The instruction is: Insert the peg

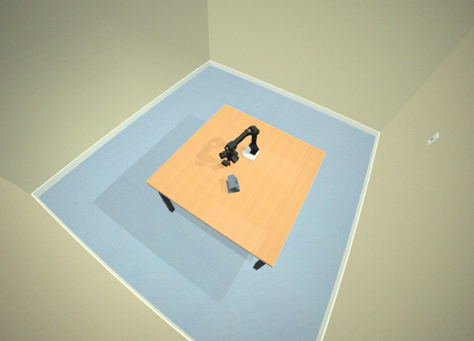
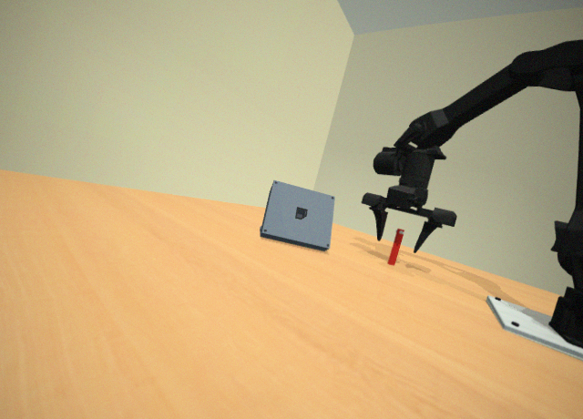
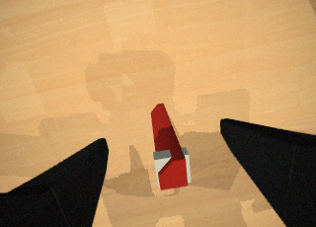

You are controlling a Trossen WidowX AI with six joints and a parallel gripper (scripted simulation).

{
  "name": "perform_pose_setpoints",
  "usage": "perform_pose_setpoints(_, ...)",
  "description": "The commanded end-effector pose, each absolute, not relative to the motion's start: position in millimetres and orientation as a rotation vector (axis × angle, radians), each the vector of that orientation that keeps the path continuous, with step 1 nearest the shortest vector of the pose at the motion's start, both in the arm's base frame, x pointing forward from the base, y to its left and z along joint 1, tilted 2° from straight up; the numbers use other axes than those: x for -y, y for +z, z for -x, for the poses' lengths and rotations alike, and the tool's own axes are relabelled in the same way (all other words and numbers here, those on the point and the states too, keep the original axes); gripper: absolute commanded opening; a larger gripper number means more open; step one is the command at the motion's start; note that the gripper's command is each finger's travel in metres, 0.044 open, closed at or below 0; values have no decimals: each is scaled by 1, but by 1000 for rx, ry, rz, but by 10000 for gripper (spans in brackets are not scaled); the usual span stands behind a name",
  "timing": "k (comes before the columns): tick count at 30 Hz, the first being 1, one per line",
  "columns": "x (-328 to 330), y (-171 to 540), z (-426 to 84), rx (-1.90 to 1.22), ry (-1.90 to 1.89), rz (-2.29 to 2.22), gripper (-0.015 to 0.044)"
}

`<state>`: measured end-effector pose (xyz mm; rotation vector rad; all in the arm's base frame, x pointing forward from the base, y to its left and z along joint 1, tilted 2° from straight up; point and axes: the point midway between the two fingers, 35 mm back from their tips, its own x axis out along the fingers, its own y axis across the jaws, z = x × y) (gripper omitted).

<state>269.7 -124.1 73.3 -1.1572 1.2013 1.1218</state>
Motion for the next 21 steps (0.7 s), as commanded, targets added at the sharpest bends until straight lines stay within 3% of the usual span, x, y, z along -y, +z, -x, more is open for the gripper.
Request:
perform_pose_setpoints(1, 124, 74, -270, -1201, 1121, 1158, 282)
perform_pose_setpoints(10, 124, 74, -270, -1201, 1121, 1158, 46)
perform_pose_setpoints(21, 124, 74, -270, -1201, 1121, 1158, 0)
